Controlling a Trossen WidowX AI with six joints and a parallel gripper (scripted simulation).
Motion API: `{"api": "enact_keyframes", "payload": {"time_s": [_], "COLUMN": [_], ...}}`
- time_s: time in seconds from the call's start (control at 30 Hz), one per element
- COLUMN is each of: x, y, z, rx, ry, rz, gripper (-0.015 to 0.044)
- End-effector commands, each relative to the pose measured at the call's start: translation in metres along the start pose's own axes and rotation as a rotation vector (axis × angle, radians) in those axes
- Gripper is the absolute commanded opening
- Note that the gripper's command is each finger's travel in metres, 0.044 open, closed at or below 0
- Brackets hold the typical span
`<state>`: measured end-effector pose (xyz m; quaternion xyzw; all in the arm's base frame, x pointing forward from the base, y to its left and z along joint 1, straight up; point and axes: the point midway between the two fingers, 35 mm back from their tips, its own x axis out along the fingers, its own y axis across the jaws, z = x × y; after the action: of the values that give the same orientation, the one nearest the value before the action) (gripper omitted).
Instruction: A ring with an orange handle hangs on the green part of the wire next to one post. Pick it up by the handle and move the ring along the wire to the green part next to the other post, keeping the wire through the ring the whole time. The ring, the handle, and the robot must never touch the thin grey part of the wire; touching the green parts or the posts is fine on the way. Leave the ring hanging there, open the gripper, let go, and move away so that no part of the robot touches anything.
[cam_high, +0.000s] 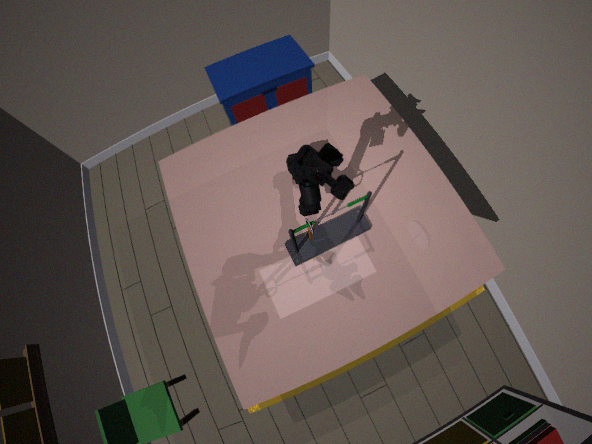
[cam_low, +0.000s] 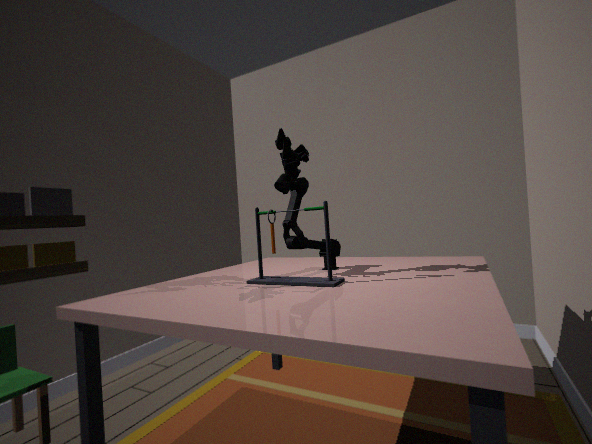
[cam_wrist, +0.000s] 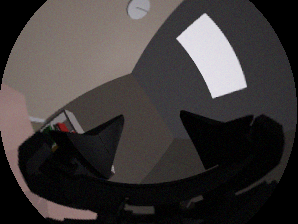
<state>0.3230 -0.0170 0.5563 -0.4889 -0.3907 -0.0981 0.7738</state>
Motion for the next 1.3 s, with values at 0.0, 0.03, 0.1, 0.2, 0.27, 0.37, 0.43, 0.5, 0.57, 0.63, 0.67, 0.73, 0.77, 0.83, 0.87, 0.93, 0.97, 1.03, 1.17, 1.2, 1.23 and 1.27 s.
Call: {"api": "enact_keyframes", "payload": {"time_s": [0.0, 0.03, 0.1, 0.2, 0.27, 0.37, 0.43, 0.5, 0.57, 0.63, 0.67, 0.73, 0.77, 0.83, 0.87, 0.93, 0.97, 1.03, 1.17, 1.2, 1.23, 1.27], "x": [0.000, -0.001, -0.004, -0.013, -0.019, -0.029, -0.036, -0.044, -0.051, -0.059, -0.063, -0.071, -0.075, -0.085, -0.091, -0.102, -0.107, -0.117, -0.136, -0.141, -0.145, -0.149], "y": [-0.001, -0.004, -0.015, -0.040, -0.053, -0.071, -0.083, -0.095, -0.107, -0.118, -0.124, -0.134, -0.139, -0.152, -0.158, -0.170, -0.175, -0.185, -0.199, -0.201, -0.203, -0.205], "z": [0.001, 0.002, 0.009, 0.023, 0.026, 0.024, 0.024, 0.024, 0.025, 0.027, 0.029, 0.032, 0.034, 0.040, 0.044, 0.053, 0.058, 0.069, 0.094, 0.101, 0.108, 0.115], "rx": [-0.003, -0.011, -0.043, -0.119, -0.173, -0.264, -0.330, -0.396, -0.463, -0.529, -0.563, -0.630, -0.663, -0.755, -0.806, -0.906, -0.957, -1.058, -1.261, -1.312, -1.363, -1.413], "ry": [-0.001, -0.004, -0.015, -0.031, -0.024, 0.007, 0.030, 0.053, 0.076, 0.099, 0.110, 0.133, 0.144, 0.173, 0.189, 0.220, 0.235, 0.265, 0.323, 0.337, 0.350, 0.364], "rz": [-0.002, -0.009, -0.038, -0.101, -0.135, -0.181, -0.214, -0.245, -0.276, -0.306, -0.321, -0.350, -0.364, -0.402, -0.422, -0.461, -0.480, -0.516, -0.586, -0.603, -0.619, -0.635], "gripper": [0.0374, 0.0347, 0.0295, 0.0216, 0.0164, 0.0160, 0.0160, 0.0160, 0.0160, 0.0160, 0.0160, 0.0160, 0.0160, 0.0160, 0.0160, 0.0160, 0.0160, 0.0160, 0.0160, 0.0160, 0.0160, 0.0160]}}
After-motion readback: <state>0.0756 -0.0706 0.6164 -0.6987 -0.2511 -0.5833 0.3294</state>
